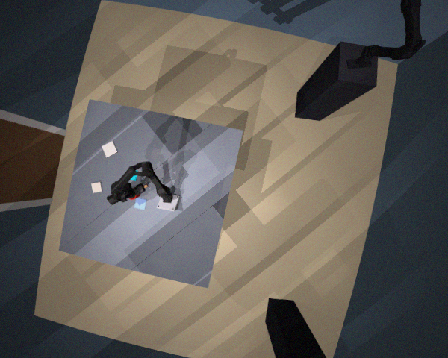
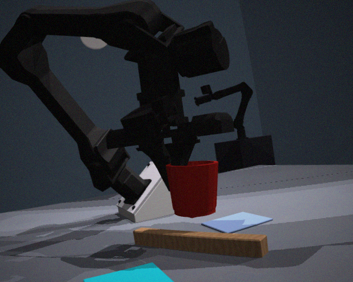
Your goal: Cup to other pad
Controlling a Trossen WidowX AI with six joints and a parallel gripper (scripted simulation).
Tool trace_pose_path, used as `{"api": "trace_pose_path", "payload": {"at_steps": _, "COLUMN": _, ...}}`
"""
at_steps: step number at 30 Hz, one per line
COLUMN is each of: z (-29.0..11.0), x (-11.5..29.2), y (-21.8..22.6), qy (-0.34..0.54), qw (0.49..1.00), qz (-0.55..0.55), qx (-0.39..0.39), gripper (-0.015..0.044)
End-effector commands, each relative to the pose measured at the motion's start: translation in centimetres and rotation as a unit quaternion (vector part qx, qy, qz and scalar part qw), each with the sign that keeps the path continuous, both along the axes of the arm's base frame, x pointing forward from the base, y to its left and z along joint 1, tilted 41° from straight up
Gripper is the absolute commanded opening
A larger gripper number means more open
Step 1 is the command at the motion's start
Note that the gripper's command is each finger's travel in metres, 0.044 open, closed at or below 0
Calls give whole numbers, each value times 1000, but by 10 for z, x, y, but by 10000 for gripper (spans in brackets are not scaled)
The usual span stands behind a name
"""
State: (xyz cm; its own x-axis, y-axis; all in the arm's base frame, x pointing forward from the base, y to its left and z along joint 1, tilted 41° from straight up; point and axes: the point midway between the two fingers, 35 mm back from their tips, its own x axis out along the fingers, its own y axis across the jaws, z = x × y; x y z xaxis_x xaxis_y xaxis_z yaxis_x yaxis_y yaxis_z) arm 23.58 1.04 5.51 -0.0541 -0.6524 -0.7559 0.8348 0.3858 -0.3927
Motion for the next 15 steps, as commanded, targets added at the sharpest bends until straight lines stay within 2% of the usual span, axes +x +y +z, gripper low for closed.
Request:
{"api": "trace_pose_path", "payload": {"at_steps": 1, "z": 9, "x": 7, "y": -5, "qy": -7, "qw": 1000, "qz": 3, "qx": 2, "gripper": 0}}
{"api": "trace_pose_path", "payload": {"at_steps": 15, "z": 27, "x": 20, "y": -29, "qy": -7, "qw": 1000, "qz": 3, "qx": 1, "gripper": 0}}
